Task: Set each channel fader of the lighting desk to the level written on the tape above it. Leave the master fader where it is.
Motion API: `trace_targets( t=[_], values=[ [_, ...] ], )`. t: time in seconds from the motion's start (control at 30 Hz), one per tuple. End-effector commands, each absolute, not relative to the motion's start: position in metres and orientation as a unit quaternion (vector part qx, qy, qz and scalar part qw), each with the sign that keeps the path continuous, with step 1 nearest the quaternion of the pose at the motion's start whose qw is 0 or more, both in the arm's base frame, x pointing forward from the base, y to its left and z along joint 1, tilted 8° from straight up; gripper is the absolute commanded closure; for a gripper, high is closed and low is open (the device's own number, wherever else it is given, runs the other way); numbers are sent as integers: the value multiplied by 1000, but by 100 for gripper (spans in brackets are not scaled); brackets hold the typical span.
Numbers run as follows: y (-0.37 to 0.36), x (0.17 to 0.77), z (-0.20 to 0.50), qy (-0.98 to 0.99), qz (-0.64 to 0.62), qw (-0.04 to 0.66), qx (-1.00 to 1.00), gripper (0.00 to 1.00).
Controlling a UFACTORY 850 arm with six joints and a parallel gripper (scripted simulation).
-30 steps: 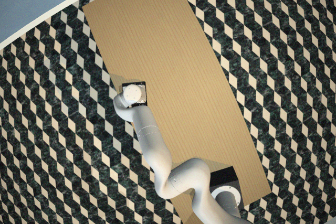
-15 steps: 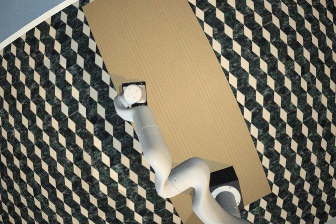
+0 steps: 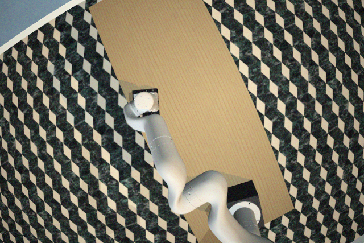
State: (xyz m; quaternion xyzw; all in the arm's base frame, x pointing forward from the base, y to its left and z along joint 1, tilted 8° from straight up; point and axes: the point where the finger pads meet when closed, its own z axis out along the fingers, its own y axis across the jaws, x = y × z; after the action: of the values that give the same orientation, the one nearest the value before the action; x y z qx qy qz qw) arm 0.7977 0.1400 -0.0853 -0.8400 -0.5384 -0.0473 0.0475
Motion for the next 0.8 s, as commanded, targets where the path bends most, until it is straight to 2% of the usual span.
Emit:
trace_targets(
  t=[0.0,0.77],
  values=[
    [140,799,-84,-538,-49,47,-840,100],
    [145,801,-83,-538,-49,47,-840,100]
  ],
)
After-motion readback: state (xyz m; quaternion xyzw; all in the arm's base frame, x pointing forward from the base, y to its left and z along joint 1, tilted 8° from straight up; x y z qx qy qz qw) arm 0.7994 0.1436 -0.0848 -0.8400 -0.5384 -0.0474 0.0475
